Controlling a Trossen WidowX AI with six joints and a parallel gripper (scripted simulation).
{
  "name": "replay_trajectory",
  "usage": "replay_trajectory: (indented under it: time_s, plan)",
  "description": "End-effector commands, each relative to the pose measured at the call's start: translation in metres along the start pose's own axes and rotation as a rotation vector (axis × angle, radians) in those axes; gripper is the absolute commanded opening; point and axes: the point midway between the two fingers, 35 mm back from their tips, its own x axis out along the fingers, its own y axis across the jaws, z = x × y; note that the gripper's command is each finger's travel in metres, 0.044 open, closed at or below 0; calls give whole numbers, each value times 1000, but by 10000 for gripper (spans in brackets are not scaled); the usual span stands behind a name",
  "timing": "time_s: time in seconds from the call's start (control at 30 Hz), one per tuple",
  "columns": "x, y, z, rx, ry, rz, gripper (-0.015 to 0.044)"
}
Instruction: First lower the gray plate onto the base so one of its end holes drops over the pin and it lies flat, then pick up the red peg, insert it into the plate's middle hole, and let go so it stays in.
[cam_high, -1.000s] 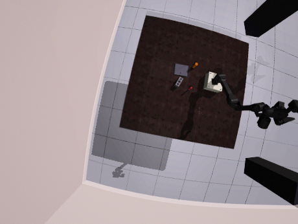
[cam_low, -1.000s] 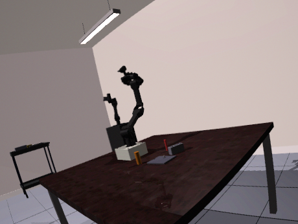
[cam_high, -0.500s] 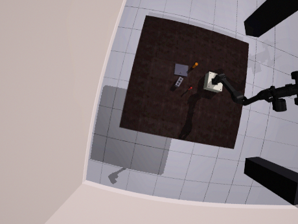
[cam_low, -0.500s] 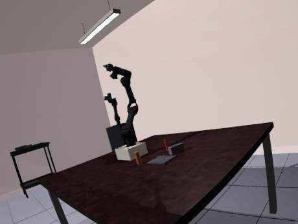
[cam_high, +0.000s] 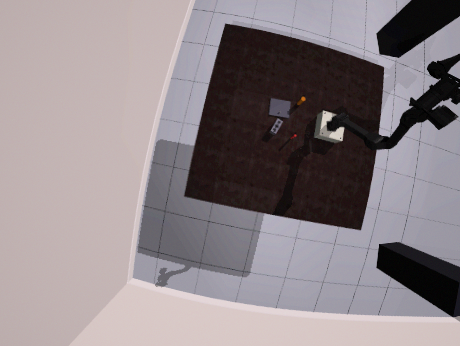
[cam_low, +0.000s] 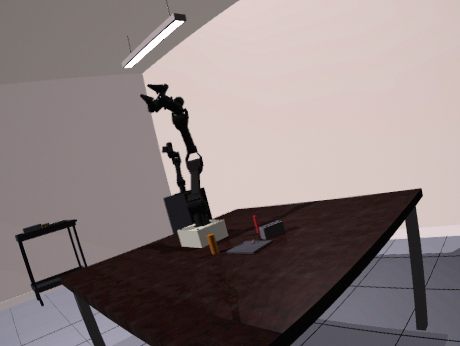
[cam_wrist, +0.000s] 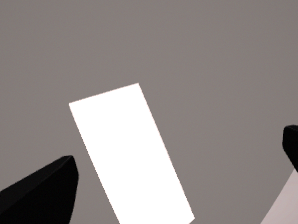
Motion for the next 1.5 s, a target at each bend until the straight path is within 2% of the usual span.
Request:
replay_trajectory:
  time_s: [0.0,0.17,0.37,0.67,0.83,1.0,1.17,1.3,1.47]
  plan:
    - [11,-57,-50,-208,165,-116,440]
    - [6,-116,-104,-404,371,-215,440]
    - [-25,-185,-171,-612,660,-288,440]
    - [-99,-261,-245,-865,1071,-292,440]
    - [-163,-304,-279,-1060,1375,-229,440]
    - [-235,-337,-299,-1223,1688,-106,440]
    - [-316,-363,-307,-1355,2028,103,440]
    - [-382,-377,-301,-1416,2301,329,440]
    - [-462,-384,-280,-1395,2623,714,440]
